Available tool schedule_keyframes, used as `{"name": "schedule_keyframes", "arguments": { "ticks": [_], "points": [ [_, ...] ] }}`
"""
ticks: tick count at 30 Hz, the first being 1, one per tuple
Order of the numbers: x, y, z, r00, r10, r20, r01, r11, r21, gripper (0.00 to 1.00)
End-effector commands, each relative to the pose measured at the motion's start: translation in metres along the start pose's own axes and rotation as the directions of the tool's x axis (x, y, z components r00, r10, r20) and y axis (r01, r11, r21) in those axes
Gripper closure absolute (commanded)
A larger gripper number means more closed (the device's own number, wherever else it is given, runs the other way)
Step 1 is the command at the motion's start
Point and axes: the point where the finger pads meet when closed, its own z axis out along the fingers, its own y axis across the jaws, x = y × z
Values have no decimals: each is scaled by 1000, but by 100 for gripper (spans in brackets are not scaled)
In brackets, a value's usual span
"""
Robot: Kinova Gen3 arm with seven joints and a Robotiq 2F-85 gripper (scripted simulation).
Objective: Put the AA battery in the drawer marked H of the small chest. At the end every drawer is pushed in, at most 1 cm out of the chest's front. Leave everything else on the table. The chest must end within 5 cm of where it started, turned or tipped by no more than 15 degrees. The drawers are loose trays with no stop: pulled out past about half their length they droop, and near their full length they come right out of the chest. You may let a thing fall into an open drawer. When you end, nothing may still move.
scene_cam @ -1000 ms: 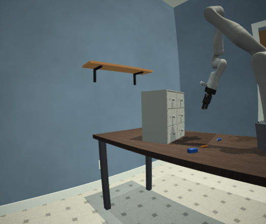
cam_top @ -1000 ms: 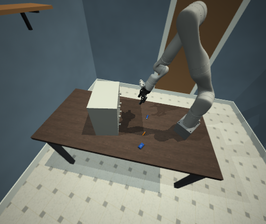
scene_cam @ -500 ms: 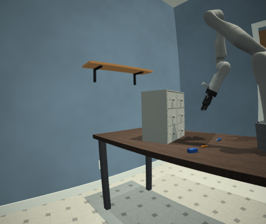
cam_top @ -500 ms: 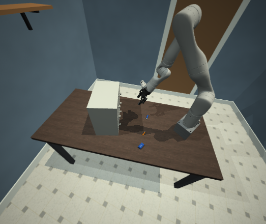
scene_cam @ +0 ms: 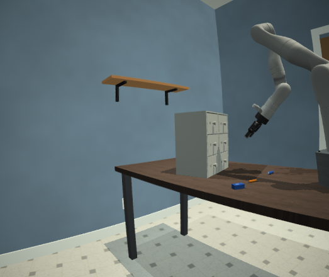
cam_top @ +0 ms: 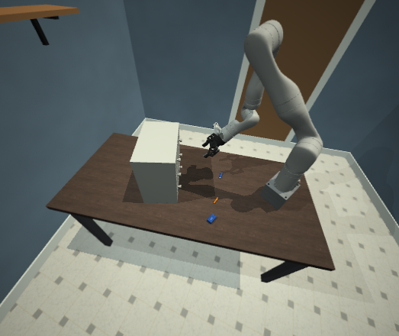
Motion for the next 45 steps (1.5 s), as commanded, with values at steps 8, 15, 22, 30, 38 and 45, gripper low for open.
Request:
{"name": "schedule_keyframes", "arguments": {
  "ticks": [8, 15, 22, 30, 38, 45],
  "points": [
    [-19, -2, 17, 994, 32, -100, -32, 999, 9, 0],
    [-20, -2, 29, 977, 33, -212, -31, 999, 8, 0],
    [-20, -2, 37, 958, 32, -286, -31, 999, 8, 0],
    [-20, -2, 49, 921, 32, -389, -31, 999, 8, 0],
    [-20, -2, 55, 895, 32, -445, -31, 999, 8, 0],
    [-20, -2, 59, 876, 31, -482, -31, 999, 8, 0]
  ]
}}
